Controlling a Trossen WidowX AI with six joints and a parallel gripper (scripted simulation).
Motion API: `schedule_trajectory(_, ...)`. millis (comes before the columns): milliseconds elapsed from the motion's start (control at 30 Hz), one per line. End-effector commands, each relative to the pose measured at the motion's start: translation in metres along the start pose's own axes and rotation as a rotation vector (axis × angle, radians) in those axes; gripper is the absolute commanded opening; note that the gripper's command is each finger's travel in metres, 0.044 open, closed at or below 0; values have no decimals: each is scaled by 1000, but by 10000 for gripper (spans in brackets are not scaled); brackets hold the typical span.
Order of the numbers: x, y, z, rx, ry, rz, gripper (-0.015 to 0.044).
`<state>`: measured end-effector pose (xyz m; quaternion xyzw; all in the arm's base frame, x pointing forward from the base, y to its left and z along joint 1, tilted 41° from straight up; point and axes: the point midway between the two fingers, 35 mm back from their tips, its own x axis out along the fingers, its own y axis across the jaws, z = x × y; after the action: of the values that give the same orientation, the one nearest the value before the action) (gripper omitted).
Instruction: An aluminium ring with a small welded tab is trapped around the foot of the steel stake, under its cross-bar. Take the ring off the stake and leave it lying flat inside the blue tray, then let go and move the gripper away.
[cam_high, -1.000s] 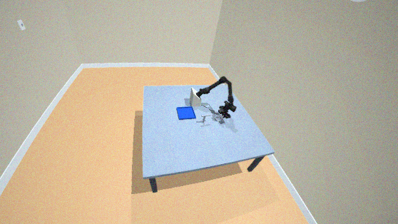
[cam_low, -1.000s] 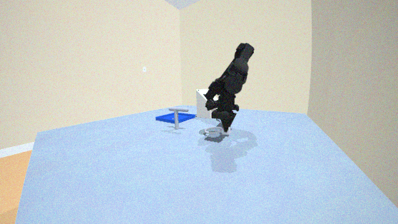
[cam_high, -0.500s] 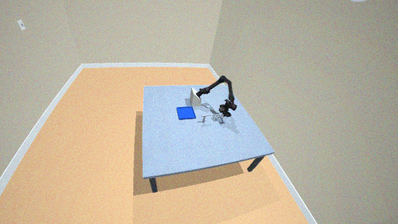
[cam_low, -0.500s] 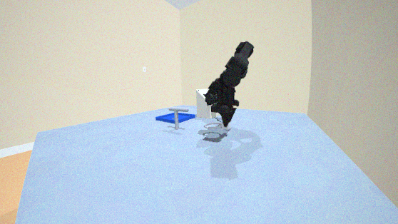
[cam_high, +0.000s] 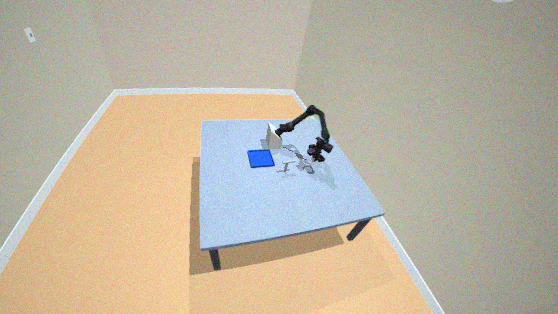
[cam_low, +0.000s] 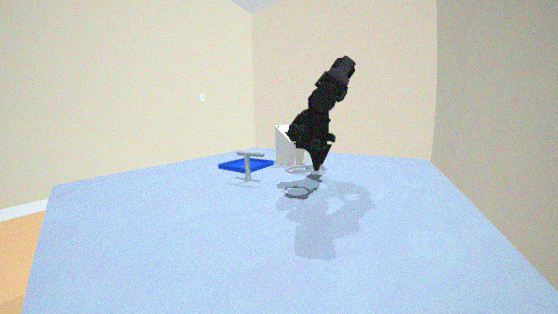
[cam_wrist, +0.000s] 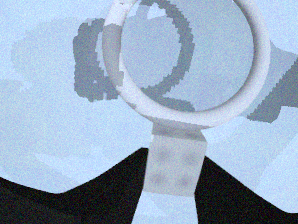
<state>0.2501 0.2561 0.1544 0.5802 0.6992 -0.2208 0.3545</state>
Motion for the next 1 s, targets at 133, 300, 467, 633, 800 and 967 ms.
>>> schedule_trajectory(133,-7,1,-3,-10,8,11,0)
schedule_trajectory(300,-10,10,11,-17,-11,43,0)
schedule_trajectory(467,-36,40,55,-66,-72,168,0)
schedule_trajectory(633,-56,56,93,-98,-134,247,0)
schedule_trajectory(800,-64,58,149,-120,-213,265,0)
schedule_trajectory(967,-73,46,219,-141,-305,261,0)
